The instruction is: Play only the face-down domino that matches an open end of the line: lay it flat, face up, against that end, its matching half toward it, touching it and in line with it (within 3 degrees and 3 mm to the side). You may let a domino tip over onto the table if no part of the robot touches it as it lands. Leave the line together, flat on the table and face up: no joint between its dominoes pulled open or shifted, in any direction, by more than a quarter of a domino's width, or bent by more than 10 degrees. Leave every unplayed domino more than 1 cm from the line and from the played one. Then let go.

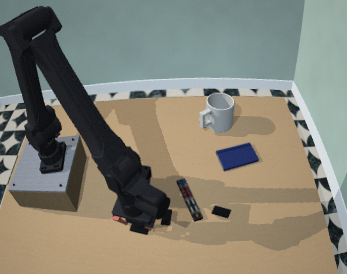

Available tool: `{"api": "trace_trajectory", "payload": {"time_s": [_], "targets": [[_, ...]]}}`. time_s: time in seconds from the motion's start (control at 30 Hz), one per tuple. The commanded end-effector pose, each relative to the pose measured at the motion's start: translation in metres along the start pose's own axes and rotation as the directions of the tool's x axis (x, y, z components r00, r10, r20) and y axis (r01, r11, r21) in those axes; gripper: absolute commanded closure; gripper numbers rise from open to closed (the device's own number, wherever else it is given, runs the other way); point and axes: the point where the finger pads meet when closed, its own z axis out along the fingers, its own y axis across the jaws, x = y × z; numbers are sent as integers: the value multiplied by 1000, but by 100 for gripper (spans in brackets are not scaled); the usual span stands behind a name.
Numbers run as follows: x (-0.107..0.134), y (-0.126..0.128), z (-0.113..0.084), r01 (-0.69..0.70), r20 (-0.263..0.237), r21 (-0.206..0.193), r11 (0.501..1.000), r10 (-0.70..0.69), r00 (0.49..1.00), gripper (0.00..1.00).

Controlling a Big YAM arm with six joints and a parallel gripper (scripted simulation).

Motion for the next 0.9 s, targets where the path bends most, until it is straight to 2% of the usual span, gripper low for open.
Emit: {"api": "trace_trajectory", "payload": {"time_s": [0.0, 0.2, 0.5, 0.73, 0.77, 0.87], "targets": [[4, 0, 4, -17, -1, -3, 1000, 17, 1000, 29], [1, -2, 1, -2, -2, 4, 1000, 2, 1000, 29], [4, 0, 25, -16, -1, -3, 1000, 16, 1000, 29], [4, 0, 25, -16, -1, -3, 1000, 16, 1000, 29], [1, -1, 21, -2, 0, -2, 1000, 2, 1000, 51], [2, 0, 22, -7, 0, -3, 1000, 7, 1000, 51]]}}
